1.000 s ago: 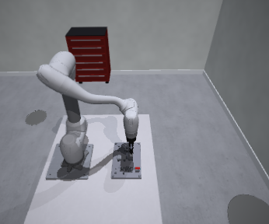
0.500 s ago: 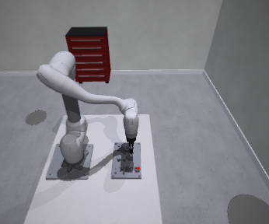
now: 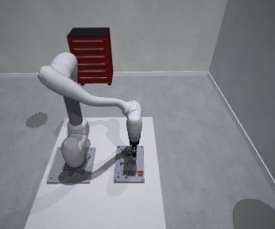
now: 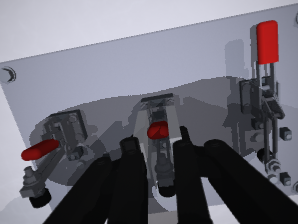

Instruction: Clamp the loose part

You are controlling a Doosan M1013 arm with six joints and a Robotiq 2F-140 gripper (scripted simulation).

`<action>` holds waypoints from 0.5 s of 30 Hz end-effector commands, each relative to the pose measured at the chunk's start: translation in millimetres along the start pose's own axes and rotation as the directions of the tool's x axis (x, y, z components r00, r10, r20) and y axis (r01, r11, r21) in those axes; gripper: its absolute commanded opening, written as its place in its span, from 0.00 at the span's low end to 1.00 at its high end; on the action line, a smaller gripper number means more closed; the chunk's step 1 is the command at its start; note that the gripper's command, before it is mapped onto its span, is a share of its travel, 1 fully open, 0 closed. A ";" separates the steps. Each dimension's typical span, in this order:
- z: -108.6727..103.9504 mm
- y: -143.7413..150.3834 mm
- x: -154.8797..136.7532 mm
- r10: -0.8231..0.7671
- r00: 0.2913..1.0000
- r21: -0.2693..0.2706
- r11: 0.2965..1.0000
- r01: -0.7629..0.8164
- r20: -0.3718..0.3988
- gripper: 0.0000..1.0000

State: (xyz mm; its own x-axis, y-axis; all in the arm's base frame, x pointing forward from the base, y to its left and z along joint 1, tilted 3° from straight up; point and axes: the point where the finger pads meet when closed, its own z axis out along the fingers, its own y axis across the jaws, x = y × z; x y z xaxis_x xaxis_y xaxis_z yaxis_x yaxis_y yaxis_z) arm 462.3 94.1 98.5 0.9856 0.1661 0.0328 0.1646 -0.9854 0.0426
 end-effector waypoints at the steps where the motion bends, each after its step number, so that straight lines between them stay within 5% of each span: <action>1: 0.0 0.0 1.5 0.000 1.000 0.000 1.000 0.000 -0.001 0.10; 15: 0.6 0.0 10.3 0.000 1.000 0.000 1.000 0.000 -0.001 0.10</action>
State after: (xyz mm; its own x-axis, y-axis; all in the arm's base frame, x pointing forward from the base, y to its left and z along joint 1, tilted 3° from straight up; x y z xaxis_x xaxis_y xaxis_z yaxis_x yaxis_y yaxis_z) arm 471.1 95.5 98.2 0.9856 0.1661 0.0326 0.1647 -0.9854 0.0426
